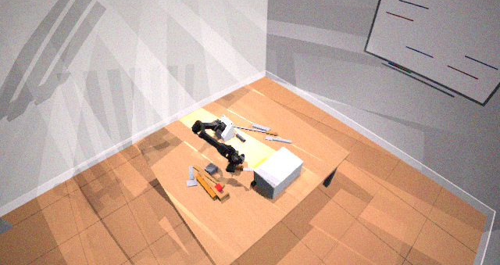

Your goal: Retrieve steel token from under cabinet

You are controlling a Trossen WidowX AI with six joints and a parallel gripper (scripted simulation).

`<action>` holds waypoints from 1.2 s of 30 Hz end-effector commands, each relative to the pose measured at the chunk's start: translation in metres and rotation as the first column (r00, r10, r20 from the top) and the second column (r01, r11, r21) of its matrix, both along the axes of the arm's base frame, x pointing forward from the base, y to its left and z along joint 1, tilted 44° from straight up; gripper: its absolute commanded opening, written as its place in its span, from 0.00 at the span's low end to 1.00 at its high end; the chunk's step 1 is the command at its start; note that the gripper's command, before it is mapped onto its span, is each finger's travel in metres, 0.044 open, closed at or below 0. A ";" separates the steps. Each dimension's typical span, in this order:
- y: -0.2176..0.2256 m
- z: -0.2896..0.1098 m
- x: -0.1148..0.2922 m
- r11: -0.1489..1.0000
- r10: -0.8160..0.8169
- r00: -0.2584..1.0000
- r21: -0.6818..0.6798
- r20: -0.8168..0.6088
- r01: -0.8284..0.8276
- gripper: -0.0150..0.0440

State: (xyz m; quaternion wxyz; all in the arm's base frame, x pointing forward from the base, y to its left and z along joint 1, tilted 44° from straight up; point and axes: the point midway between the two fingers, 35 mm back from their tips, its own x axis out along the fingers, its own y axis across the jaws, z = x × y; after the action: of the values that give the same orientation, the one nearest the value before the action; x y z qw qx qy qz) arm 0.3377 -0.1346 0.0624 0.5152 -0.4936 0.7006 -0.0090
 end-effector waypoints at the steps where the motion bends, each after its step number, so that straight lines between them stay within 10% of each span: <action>1: 0.003 -0.003 0.006 1.000 0.001 1.000 0.001 0.002 -0.001 0.25; 36: 0.028 -0.026 0.042 1.000 0.001 1.000 0.003 0.004 -0.001 0.25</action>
State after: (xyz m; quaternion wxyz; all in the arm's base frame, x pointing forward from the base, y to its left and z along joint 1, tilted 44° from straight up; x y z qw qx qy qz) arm 0.3748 -0.1096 0.0393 0.5164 -0.4928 0.7002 -0.0087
